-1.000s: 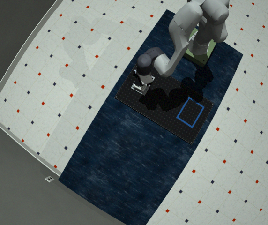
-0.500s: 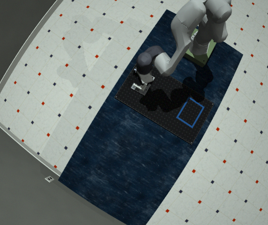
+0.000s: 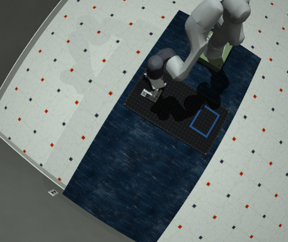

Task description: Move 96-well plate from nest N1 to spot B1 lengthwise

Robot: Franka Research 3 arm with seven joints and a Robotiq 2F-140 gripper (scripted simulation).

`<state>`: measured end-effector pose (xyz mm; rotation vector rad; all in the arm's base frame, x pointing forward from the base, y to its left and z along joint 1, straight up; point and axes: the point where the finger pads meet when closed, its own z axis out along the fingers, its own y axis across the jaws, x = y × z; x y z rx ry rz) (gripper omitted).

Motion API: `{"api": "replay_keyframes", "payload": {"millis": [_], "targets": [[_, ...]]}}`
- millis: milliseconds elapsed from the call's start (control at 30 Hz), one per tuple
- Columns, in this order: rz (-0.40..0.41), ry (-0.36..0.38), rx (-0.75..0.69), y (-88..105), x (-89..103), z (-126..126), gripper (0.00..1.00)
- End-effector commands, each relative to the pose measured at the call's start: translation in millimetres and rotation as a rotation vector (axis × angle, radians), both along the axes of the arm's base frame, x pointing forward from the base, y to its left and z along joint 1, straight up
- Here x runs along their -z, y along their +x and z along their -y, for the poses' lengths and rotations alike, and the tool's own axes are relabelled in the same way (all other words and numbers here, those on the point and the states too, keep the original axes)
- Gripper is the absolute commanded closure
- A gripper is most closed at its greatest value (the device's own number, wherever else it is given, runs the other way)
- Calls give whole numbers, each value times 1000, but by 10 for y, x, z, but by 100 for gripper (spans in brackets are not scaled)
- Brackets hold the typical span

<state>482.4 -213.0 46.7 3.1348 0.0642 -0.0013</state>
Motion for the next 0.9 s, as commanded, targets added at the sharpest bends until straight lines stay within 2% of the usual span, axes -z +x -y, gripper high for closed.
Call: {"api": "replay_keyframes", "payload": {"millis": [0, 467, 533, 800, 867], "targets": [[-4, 3, -7, -13, -4, -8, 40], [-4, 3, -7, -13, -4, -8, 40], [-3, 3, 50, -14, -2, -74, 40], [-3, 3, 50, -18, 6, -341, 40], [-3, 3, 50, -18, 6, -341, 40]]}}
